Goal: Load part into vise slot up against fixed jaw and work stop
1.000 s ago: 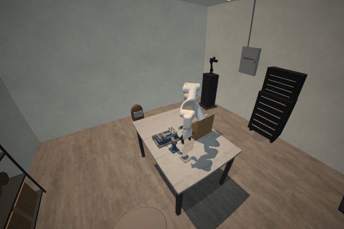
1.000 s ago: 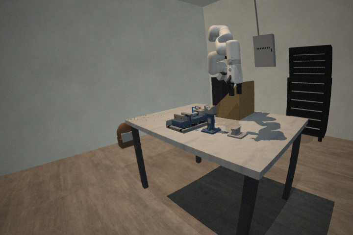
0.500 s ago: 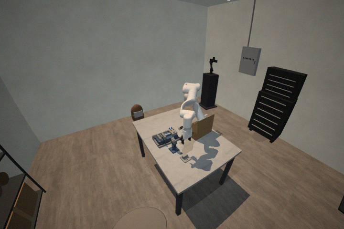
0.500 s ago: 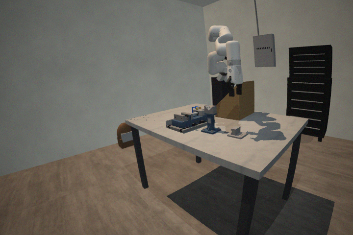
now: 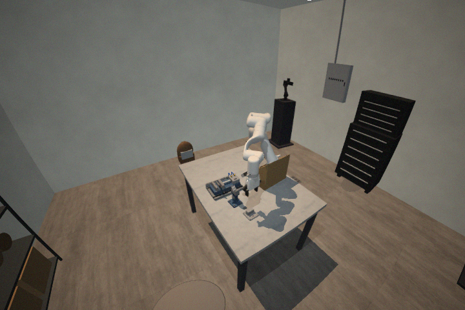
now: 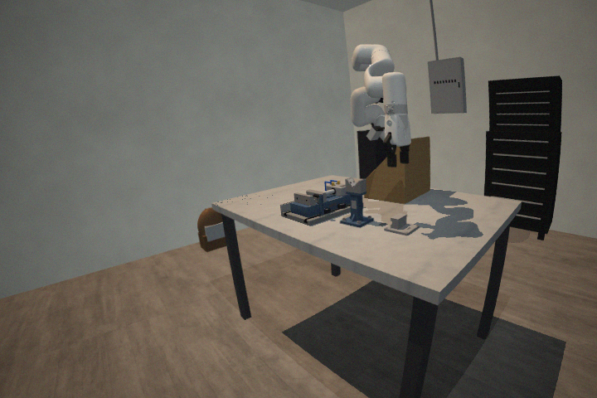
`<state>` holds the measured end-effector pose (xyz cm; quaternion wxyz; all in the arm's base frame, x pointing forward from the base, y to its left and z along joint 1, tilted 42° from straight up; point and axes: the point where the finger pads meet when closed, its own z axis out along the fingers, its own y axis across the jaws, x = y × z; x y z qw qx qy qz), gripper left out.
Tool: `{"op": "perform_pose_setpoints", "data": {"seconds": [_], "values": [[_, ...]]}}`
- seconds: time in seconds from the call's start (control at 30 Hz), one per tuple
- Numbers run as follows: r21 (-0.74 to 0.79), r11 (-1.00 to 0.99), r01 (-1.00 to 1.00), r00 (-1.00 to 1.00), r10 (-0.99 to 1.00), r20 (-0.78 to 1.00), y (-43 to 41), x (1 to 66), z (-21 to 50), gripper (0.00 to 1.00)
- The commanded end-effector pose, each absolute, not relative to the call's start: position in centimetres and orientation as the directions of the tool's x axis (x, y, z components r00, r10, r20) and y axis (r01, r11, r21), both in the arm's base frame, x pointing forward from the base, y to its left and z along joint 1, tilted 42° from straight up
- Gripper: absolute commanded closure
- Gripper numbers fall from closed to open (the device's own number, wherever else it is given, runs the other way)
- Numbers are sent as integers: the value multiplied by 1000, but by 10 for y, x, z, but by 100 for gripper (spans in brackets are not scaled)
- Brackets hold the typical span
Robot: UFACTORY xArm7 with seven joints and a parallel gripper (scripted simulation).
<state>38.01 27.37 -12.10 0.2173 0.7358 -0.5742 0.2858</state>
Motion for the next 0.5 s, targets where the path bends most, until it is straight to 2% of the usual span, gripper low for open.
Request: {"op": "perform_pose_setpoints", "data": {"seconds": [0.0,0.47], "values": [[-11,-249,-968,178,-723,667,274,381,-123,11],[-11,-249,-968,178,-723,667,261,385,-138,11]]}}
